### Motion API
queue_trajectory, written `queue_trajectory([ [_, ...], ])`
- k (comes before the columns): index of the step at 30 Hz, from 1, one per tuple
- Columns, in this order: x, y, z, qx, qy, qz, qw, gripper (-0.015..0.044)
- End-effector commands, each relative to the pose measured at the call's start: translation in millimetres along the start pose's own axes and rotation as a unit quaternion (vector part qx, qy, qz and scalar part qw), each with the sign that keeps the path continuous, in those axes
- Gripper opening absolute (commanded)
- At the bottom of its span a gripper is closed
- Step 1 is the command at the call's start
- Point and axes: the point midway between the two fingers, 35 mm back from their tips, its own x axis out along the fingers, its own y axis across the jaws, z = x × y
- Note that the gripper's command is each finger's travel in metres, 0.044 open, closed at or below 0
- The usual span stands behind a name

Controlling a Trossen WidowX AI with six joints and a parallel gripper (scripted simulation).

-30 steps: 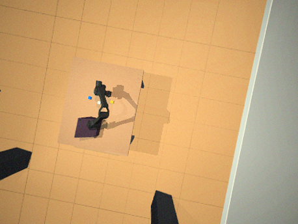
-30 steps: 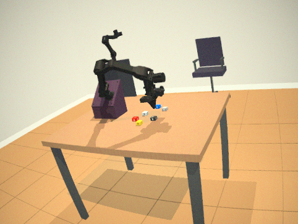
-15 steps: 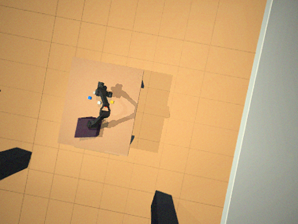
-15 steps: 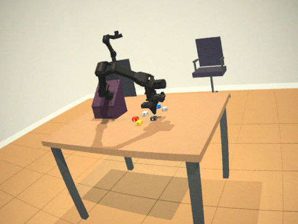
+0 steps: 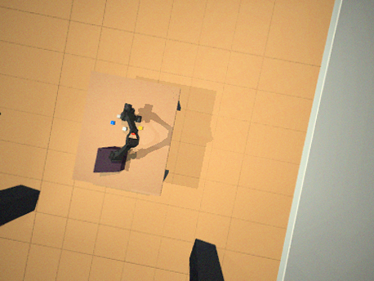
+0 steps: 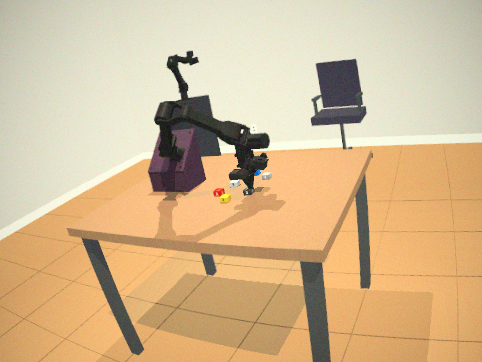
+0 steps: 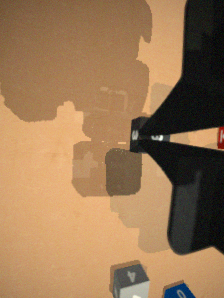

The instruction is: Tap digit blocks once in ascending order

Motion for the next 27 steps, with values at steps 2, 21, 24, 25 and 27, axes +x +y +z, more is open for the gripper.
queue_trajectory([
  [2, -3, 0, 0, -0.001, 0.0, 0.0, 1.0, 0.002],
  [21, -108, 4, -1, -0.004, 0.004, 0.002, 1.0, 0.002],
  [24, -111, 49, 6, -0.011, 0.002, 0.011, 1.0, 0.002],
  [25, -112, 69, 7, -0.013, 0.001, 0.014, 1.0, 0.002],
  [27, -113, 104, 8, -0.014, 0.001, 0.015, 1.0, 0.002],
])
